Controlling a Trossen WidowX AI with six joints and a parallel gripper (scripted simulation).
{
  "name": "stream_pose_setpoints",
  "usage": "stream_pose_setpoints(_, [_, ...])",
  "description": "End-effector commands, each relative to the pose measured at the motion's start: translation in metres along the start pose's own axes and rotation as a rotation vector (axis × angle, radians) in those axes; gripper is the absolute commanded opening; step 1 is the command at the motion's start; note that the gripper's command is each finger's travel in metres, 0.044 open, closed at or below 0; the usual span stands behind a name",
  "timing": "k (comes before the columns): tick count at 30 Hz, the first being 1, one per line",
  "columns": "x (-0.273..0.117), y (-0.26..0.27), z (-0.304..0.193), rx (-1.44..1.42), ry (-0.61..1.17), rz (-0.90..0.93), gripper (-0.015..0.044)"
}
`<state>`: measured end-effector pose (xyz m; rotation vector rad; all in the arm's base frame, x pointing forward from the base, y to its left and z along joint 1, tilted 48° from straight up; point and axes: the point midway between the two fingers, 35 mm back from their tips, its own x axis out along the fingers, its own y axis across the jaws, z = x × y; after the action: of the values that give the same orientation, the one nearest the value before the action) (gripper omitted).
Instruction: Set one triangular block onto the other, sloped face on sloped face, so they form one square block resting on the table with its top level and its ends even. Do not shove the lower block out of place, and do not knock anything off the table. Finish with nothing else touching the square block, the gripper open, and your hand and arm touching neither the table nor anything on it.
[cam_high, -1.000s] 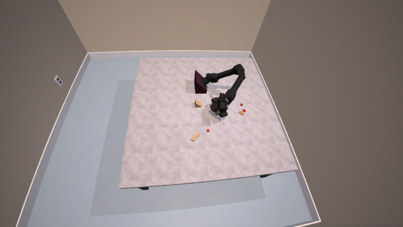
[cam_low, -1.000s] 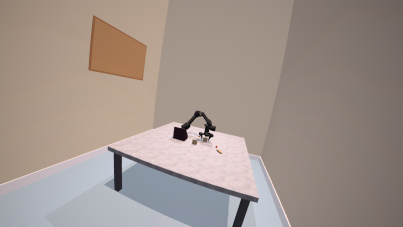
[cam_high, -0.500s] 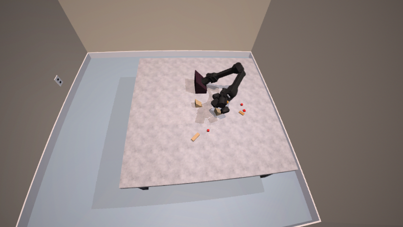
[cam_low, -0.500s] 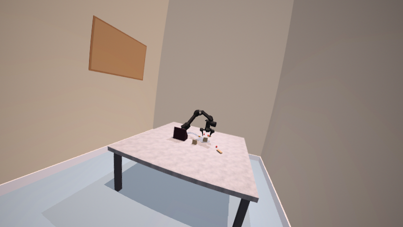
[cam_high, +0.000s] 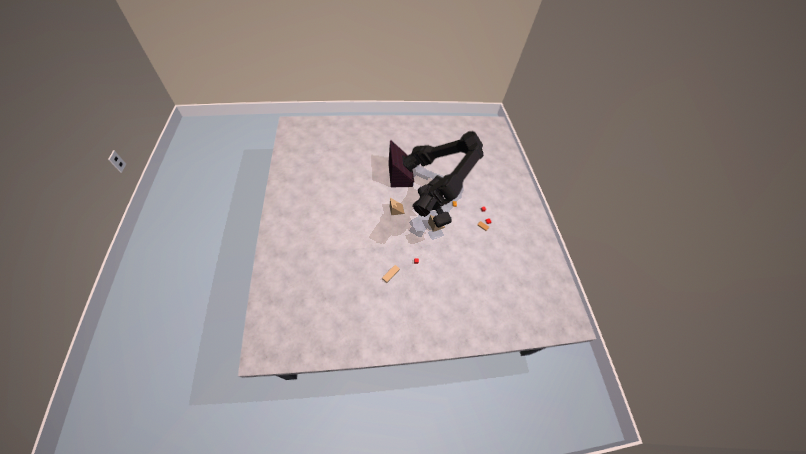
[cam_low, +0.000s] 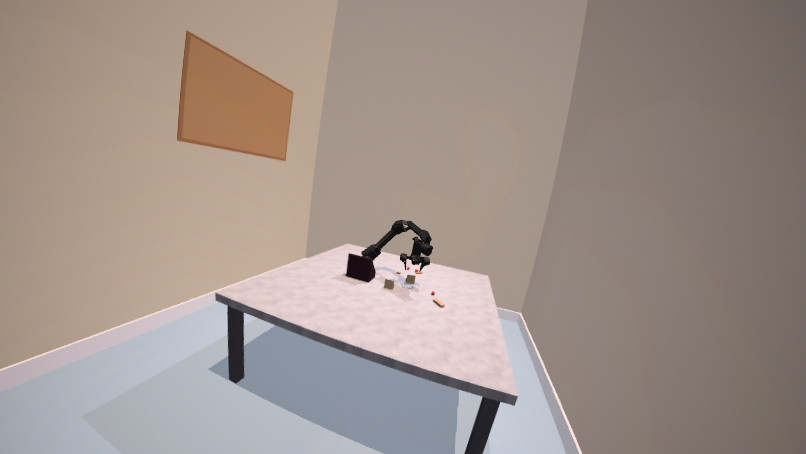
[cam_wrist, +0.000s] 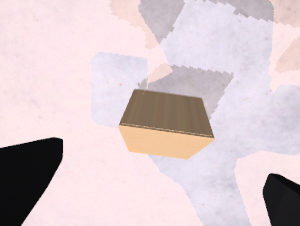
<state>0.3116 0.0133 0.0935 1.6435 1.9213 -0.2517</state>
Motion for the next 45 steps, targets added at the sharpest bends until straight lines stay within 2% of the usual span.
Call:
stream_pose_setpoints(1, [-0.015,-0.001,0.011,0.015,0.067,0.035,0.0440])
stream_pose_setpoints(45, [0.048,0.004,0.004,-0.017,0.132,0.019,0.0440])
